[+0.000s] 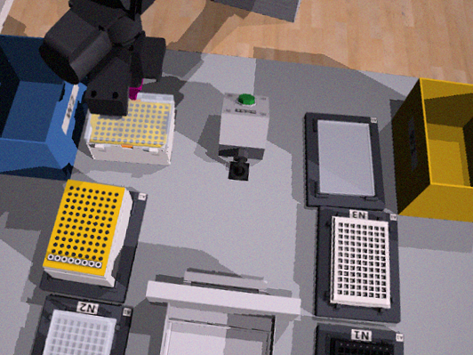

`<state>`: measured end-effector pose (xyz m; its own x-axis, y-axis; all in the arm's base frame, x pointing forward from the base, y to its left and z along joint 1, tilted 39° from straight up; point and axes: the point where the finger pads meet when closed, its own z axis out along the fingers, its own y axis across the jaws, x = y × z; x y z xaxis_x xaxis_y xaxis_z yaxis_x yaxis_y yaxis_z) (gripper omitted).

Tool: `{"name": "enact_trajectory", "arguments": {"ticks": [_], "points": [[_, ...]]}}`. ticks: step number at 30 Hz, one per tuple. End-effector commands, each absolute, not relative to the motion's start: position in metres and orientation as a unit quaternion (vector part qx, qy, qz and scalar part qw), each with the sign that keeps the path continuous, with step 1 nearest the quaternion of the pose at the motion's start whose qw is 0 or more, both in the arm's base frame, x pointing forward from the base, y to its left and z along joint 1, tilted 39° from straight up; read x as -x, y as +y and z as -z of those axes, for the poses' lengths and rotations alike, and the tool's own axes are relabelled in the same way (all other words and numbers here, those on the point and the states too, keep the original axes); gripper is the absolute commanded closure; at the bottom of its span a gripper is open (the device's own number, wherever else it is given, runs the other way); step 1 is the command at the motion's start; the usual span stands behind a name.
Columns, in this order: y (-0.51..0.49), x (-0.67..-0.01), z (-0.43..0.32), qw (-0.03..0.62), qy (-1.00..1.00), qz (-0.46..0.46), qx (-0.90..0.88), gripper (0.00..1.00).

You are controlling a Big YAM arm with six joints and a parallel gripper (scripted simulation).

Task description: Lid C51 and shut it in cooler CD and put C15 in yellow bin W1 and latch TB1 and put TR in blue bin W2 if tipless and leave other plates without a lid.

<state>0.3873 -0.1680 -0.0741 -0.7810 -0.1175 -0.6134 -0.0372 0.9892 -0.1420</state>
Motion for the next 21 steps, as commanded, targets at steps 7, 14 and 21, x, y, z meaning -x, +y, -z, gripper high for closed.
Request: {"name": "enact_trajectory", "arguments": {"ticks": [7, 14, 21], "points": [[-0.169, -0.395, 0.068, 0.333, 0.94, 0.063, 0.048, 1.0], [-0.169, -0.373, 0.059, 0.327, 0.942, 0.063, 0.041, 1.0], [-0.168, -0.367, 0.051, 0.327, 0.942, 0.063, 0.041, 1.0]]}}
